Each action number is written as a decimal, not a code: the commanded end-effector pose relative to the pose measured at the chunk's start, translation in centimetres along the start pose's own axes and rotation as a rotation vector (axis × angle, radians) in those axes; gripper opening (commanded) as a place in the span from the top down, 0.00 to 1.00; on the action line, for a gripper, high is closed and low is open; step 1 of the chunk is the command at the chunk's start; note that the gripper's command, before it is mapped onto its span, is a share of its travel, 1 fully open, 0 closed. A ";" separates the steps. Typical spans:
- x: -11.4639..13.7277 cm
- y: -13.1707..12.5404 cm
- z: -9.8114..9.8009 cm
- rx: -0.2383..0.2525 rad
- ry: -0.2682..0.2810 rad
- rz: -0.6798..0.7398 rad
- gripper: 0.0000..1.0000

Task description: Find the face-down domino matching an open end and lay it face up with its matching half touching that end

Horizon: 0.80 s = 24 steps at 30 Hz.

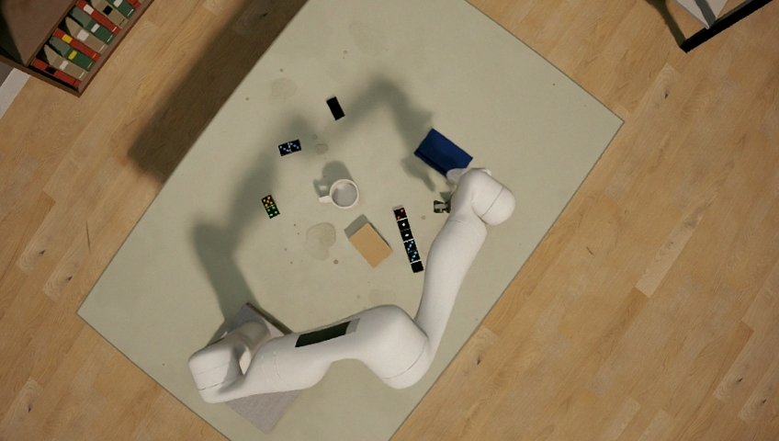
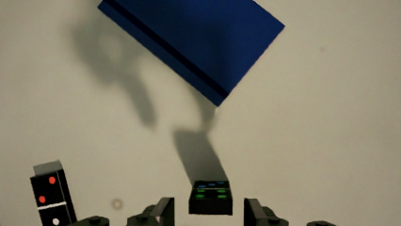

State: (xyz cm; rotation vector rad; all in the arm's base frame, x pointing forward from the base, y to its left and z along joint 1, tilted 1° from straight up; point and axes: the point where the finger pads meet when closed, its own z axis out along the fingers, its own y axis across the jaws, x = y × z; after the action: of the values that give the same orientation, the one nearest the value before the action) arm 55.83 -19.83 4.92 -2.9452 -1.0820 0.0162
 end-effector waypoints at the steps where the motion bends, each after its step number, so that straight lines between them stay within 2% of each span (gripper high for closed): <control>1: 0.0 0.1 0.0 -0.002 0.001 0.000 0.51; 24: 0.0 0.1 0.5 -0.002 0.001 0.000 0.51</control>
State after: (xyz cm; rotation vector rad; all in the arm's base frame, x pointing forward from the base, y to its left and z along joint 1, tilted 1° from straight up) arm 55.82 -19.84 4.34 -2.9452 -1.0820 0.0162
